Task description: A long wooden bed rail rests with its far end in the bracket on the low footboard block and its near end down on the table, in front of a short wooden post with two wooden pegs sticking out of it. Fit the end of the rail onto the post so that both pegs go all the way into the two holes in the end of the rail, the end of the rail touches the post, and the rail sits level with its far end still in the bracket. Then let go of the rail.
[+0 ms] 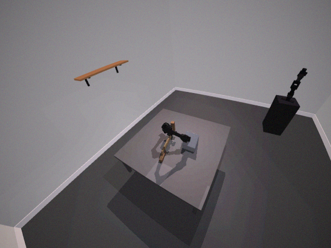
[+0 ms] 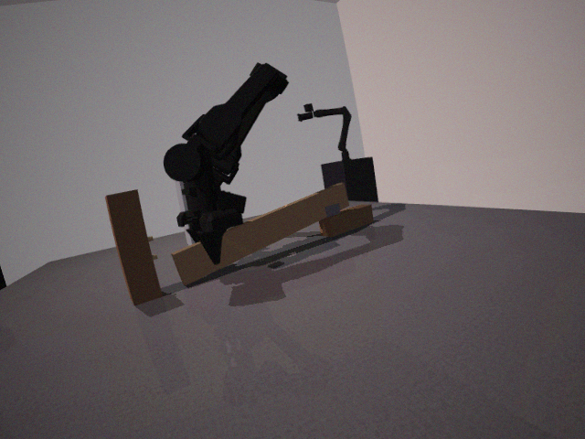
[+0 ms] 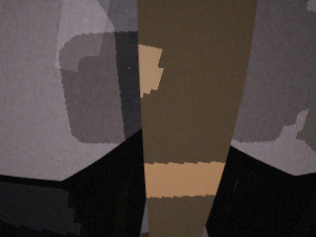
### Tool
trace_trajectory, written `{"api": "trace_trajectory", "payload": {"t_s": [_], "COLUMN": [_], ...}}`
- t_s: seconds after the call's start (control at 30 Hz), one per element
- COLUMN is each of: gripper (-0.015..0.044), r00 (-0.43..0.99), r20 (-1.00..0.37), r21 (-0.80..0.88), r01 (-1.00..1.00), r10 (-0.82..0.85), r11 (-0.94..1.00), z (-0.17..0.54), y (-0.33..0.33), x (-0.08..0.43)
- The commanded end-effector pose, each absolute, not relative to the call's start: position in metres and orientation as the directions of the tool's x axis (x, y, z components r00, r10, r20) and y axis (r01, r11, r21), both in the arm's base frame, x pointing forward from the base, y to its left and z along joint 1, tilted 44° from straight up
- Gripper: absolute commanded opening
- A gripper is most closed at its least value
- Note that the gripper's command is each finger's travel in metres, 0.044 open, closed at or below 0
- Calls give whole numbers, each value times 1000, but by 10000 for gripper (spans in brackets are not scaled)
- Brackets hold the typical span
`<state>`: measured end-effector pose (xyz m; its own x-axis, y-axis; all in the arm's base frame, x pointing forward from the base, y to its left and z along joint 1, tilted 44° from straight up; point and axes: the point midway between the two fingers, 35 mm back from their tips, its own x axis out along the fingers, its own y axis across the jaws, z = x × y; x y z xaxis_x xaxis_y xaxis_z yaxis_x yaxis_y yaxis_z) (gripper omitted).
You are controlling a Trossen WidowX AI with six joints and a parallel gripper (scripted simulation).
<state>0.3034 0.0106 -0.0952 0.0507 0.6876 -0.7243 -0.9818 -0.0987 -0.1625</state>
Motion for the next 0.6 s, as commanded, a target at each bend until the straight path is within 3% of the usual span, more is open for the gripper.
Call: {"api": "trace_trajectory", "payload": {"t_s": [0.0, 0.57], "gripper": [0, 0], "r00": [56, 57], "r20": [-722, -722], "r21": [-170, -170], "r01": [-981, -981], "r10": [690, 690], "r11": [-98, -98], "z": [-92, -86], "y": [8, 3], "x": [305, 308]}}
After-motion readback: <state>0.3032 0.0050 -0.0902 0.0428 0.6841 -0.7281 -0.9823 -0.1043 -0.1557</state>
